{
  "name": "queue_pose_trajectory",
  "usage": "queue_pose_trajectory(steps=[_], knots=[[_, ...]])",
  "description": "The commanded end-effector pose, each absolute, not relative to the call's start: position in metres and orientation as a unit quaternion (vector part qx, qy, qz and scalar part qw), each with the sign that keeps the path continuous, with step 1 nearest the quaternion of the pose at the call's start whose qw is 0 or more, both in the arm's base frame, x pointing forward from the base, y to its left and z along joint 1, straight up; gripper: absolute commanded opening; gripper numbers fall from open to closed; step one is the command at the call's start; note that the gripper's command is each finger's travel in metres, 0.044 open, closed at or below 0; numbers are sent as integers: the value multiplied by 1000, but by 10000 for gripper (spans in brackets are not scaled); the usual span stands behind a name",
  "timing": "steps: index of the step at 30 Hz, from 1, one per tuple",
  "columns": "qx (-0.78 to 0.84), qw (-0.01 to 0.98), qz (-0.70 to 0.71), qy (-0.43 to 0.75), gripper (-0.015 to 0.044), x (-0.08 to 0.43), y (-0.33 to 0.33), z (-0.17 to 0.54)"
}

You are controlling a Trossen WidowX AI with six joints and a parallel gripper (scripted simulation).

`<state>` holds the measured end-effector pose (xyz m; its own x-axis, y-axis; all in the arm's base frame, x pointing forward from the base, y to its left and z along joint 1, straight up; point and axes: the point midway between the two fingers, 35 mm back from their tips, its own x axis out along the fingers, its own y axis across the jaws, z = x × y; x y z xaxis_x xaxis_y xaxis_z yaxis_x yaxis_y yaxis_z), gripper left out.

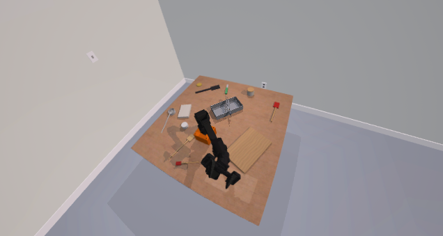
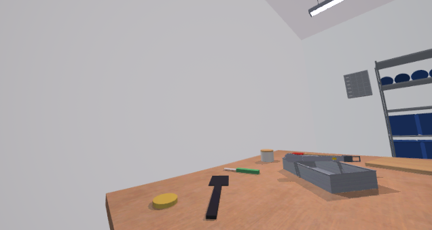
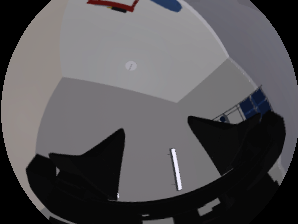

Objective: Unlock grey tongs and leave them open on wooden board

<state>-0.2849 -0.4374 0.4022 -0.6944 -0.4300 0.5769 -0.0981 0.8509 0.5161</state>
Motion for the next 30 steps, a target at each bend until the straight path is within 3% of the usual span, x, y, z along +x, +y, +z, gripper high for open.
queue_pose_trajectory(steps=[1, 6, 17, 30], knots=[[151, 361, -230, -891, 426, -283, -439, 402], [212, 355, -241, -878, 440, -248, -473, 391], [418, 335, -289, -793, 440, -96, -558, 341], [603, 321, -339, -647, 440, 94, -574, 278]])
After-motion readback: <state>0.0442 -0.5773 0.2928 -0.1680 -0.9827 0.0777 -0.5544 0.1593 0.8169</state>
